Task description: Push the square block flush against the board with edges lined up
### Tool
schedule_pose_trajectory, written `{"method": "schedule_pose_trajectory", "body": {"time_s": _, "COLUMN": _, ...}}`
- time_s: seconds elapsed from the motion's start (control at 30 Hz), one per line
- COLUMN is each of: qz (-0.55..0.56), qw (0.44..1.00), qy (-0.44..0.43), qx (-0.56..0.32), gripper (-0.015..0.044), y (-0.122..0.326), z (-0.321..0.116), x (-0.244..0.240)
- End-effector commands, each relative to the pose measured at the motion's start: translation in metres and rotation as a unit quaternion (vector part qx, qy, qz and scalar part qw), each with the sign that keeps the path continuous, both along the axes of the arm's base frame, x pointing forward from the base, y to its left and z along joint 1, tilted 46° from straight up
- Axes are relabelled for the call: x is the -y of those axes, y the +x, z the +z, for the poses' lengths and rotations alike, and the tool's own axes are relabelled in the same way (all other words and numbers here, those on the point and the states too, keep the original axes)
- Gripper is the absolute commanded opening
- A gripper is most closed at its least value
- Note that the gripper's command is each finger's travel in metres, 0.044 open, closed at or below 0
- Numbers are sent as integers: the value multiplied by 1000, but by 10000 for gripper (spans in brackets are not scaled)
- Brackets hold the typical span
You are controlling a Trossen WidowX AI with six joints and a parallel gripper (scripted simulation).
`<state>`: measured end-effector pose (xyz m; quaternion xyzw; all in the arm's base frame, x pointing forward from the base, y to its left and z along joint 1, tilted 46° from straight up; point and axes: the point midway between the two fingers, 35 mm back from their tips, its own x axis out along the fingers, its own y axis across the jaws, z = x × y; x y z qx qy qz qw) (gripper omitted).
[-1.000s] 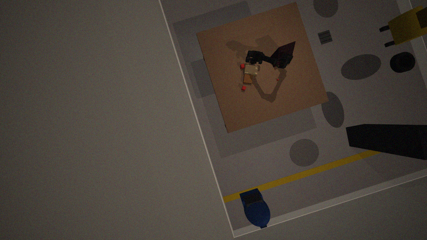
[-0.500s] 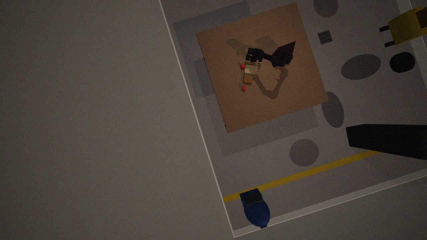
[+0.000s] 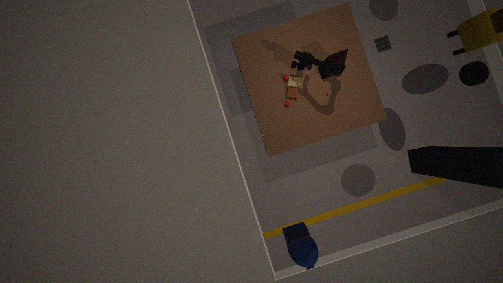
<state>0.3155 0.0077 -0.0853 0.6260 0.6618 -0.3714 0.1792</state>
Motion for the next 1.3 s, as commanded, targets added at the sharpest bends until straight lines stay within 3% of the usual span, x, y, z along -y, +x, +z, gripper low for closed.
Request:
{"method": "schedule_pose_trajectory", "body": {"time_s": 0.0, "qz": 36, "qw": 999, "qy": 6, "qx": 34, "gripper": 0, "y": 1, "z": 1, "x": 0}}
{"method": "schedule_pose_trajectory", "body": {"time_s": 0.63, "qz": 260, "qw": 930, "qy": 54, "qx": 255, "gripper": 0, "y": 7, "z": 3, "x": -3}}
{"method": "schedule_pose_trajectory", "body": {"time_s": 1.27, "qz": 456, "qw": 762, "qy": 98, "qx": 449, "gripper": 0, "y": 14, "z": 5, "x": -6}}
